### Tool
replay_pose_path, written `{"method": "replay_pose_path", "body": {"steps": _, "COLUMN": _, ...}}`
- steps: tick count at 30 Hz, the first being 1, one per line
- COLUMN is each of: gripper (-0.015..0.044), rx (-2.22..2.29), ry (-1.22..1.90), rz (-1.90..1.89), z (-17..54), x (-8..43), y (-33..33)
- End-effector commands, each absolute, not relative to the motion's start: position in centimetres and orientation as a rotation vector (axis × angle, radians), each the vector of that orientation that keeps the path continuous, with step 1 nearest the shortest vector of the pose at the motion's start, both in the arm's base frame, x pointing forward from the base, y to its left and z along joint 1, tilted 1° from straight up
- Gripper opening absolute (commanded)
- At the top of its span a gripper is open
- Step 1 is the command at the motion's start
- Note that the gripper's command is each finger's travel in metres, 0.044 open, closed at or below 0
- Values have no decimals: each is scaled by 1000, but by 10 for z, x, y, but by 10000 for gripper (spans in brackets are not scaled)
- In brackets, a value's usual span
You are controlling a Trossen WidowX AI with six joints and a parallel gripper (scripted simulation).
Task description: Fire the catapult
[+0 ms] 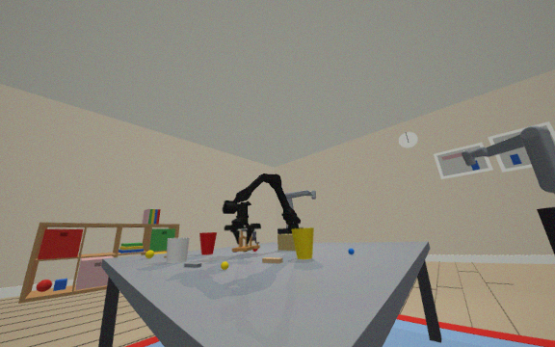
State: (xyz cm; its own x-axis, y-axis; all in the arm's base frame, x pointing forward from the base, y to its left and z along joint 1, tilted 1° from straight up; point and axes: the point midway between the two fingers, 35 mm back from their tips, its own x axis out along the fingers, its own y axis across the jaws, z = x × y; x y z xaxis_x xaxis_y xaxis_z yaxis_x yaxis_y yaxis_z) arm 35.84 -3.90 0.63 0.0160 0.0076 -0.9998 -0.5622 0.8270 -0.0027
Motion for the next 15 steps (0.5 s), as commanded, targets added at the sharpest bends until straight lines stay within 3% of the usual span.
{"method": "replay_pose_path", "body": {"steps": 1, "gripper": 0, "rx": -465, "ry": 1498, "rz": 461, "z": 1, "x": 360, "y": -40}}
{"method": "replay_pose_path", "body": {"steps": 15, "gripper": 0, "rx": -464, "ry": 1501, "rz": 468, "z": -15, "x": 359, "y": -39}}
